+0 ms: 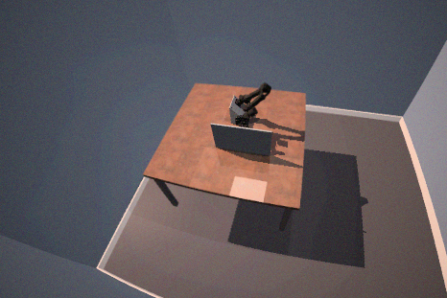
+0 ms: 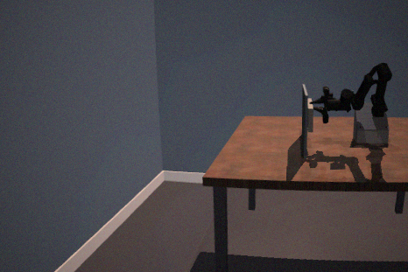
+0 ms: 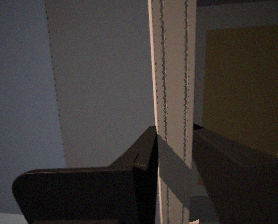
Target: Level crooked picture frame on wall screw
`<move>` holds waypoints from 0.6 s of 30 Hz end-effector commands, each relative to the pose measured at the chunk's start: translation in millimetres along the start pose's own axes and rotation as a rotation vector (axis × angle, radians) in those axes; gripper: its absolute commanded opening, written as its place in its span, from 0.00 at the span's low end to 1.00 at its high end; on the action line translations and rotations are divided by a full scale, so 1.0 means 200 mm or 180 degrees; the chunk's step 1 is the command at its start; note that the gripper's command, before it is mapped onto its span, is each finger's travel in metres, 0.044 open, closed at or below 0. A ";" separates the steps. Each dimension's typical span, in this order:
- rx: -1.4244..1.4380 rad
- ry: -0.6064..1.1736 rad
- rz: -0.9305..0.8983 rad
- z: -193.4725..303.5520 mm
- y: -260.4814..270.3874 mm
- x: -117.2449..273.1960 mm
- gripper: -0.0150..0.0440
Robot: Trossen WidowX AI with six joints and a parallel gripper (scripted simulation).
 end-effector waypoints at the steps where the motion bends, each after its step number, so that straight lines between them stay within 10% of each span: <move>1: -0.0013 -0.0016 -0.0036 -0.01 0.00 0.00 0.25; 18: -0.0013 -0.0017 -0.0036 0.00 -0.02 0.00 0.25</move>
Point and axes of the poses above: the point midway between the two fingers, 35 mm back from their tips, its own x axis back along the fingers, its own y axis across the jaws, z = x × y, the point moved 8 cm from there along x, back along the fingers, and after that the axes turned 7 degrees about x, right-handed, at the moved point
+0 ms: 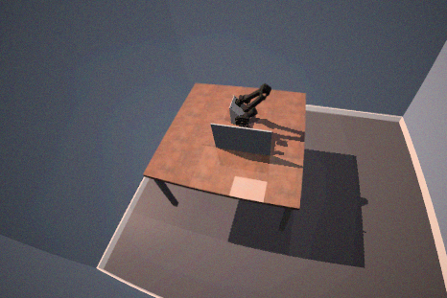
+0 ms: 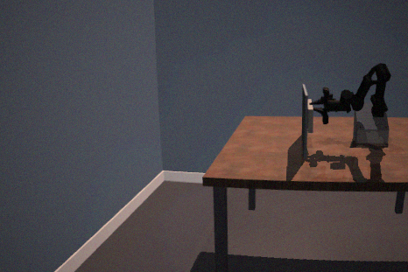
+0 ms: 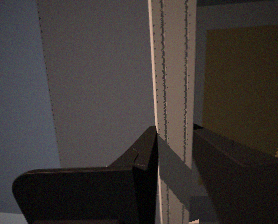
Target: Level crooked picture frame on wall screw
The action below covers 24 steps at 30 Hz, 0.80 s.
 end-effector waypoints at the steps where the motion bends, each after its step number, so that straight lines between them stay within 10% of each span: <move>1: -0.0012 -0.0028 -0.0037 0.00 0.00 0.00 0.25; 24: -0.0018 -0.0014 -0.0014 0.00 -0.02 0.00 0.25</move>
Point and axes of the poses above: the point midway between the two fingers, 35 mm back from their tips, its own x axis back along the fingers, its own y axis across the jaws, z = x × y, the point moved 8 cm from there along x, back along the fingers, and after that the axes turned 7 degrees about x, right-handed, at the moved point
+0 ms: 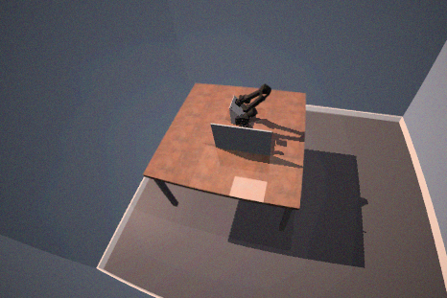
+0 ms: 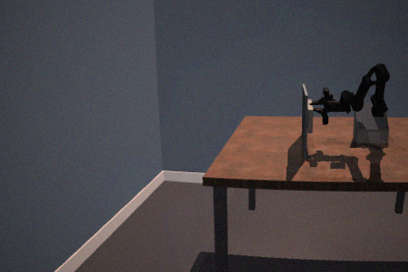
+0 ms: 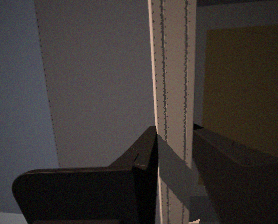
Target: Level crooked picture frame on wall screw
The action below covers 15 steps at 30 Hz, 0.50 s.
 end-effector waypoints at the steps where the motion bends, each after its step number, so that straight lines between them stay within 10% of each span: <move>1: -0.0015 0.0000 0.0000 0.00 0.00 0.00 0.25; 15: -0.0298 0.0002 -0.0001 0.00 0.00 0.00 0.25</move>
Point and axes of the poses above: the point midway between the two fingers, 35 mm back from their tips, its own x axis back along the fingers, its own y axis across the jaws, z = x × y, the point moved 8 cm from there along x, back along the fingers, and after that the axes turned 7 degrees about x, right-handed, at the moved point
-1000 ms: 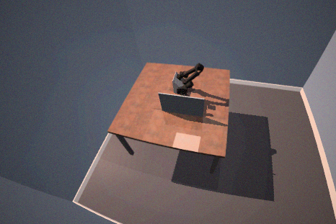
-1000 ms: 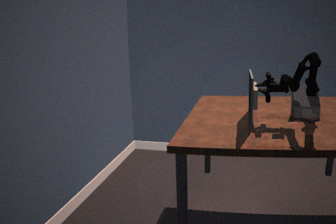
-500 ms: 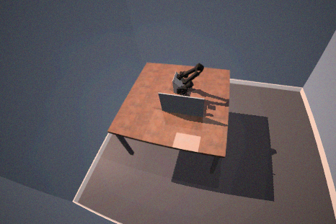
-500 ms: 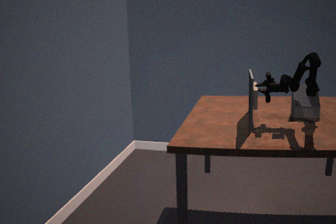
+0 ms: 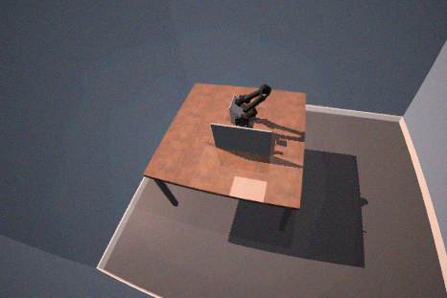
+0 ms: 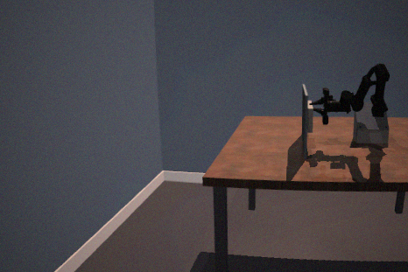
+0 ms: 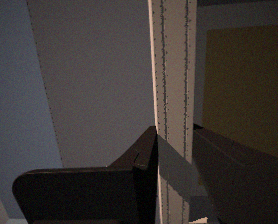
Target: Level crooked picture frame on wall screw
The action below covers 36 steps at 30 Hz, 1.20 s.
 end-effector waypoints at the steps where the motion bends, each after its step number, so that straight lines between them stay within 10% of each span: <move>1: -0.0094 0.0004 0.0000 0.00 0.00 0.00 0.25; 16: -0.0344 0.0006 -0.0001 0.00 0.00 0.00 0.25; 26: -0.0281 -0.0001 -0.0003 0.00 0.00 0.00 0.69; 36: 0.0179 -0.0016 -0.0013 0.00 -0.02 0.29 0.69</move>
Point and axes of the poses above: the point midway between the two fingers, 35 mm back from their tips, its own x axis back along the fingers, its own y axis across the jaws, z = x × y, the point moved 8 cm from there along x, back along the fingers, and after that the axes turned 7 degrees about x, right-handed, at the moved point
